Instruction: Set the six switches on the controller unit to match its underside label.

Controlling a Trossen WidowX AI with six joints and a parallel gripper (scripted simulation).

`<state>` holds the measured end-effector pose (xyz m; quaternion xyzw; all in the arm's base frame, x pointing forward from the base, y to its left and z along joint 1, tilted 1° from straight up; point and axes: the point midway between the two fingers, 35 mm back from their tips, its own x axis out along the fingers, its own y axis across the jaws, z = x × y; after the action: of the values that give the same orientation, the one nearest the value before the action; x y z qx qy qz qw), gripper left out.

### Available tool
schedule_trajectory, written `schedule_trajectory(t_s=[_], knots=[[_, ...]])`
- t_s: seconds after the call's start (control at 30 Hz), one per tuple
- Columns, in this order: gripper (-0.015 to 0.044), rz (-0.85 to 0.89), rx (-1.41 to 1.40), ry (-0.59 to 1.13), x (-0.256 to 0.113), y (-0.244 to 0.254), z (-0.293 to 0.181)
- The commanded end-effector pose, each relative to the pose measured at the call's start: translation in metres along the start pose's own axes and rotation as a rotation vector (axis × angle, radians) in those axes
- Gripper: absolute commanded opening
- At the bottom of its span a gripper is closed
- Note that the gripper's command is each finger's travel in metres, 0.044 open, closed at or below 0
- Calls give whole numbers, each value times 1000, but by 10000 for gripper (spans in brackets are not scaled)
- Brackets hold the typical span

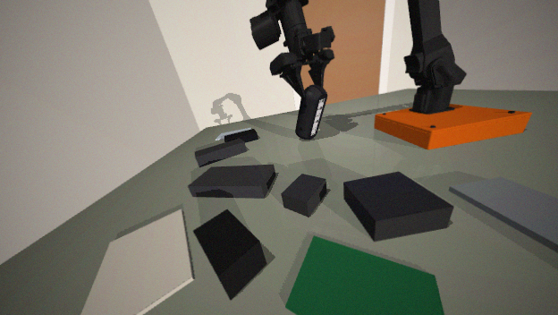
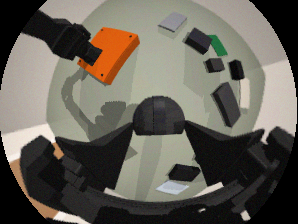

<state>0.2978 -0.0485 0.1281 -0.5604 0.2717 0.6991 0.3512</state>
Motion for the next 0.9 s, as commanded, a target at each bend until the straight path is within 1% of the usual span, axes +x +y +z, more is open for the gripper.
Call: schedule_trajectory(t_s=[0.0, 0.37, 0.87], knots=[[336, -6, 0, 1, -2, -1, -7], [336, -6, 0, -19, -6, -1, -16], [336, -6, 0, 12, -10, -1, -27]])
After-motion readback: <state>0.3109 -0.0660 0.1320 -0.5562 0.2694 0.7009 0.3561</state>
